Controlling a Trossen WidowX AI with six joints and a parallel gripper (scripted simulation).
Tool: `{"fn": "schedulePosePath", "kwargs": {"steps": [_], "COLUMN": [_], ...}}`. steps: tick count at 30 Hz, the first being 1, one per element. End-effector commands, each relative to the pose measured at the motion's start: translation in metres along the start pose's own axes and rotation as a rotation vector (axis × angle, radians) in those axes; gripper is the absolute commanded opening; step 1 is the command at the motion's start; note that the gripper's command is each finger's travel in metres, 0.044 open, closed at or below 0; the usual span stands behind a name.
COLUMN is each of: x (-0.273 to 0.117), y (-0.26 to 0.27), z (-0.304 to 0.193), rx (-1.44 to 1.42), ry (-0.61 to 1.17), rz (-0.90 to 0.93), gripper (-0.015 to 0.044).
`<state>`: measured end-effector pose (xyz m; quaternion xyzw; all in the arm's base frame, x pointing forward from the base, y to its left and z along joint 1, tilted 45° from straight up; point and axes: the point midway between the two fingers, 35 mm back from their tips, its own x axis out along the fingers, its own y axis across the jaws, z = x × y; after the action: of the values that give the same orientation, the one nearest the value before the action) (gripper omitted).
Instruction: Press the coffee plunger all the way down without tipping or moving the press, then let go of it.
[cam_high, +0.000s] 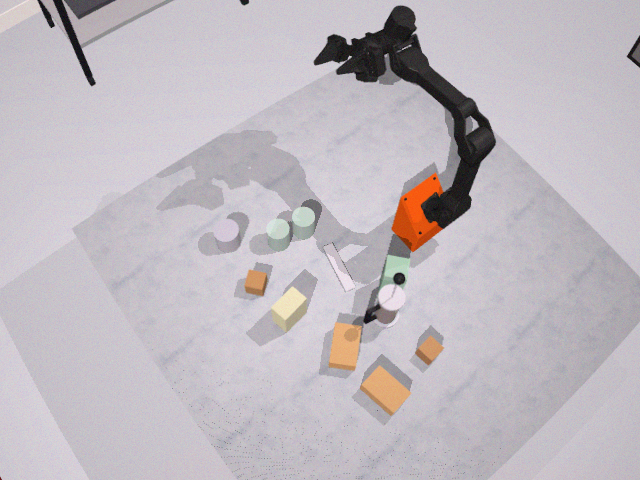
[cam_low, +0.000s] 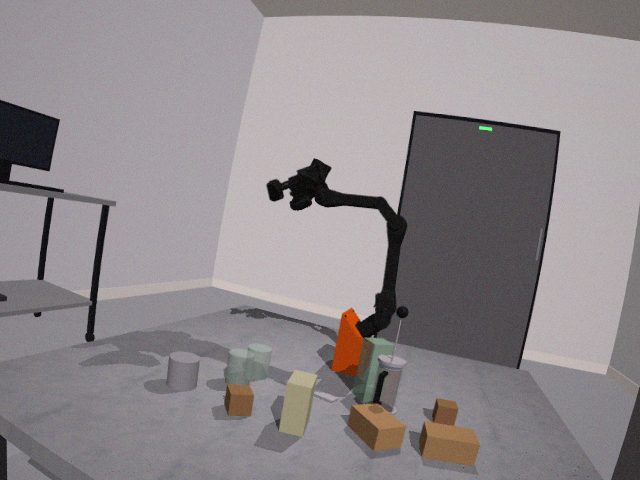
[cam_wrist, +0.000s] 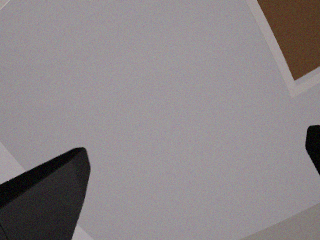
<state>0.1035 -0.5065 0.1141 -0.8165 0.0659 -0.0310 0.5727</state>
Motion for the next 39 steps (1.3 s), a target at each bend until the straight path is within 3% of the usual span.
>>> {"fn": "schedulePosePath", "kwargs": {"steps": [1,18,33,39], "x": [0.040,0.085,0.054,0.047], "y": [-0.043,-0.157,-0.256,-0.259], "z": [0.041,0.181,0.333,0.352], "rx": [0.415,1.342,2.115,2.207], "ry": [-0.087,-0.308,-0.425,-0.429], "rz": [0.020,0.228,0.664,0.723], "gripper": [0.0440,0.0440,0.0440,0.0440]}}
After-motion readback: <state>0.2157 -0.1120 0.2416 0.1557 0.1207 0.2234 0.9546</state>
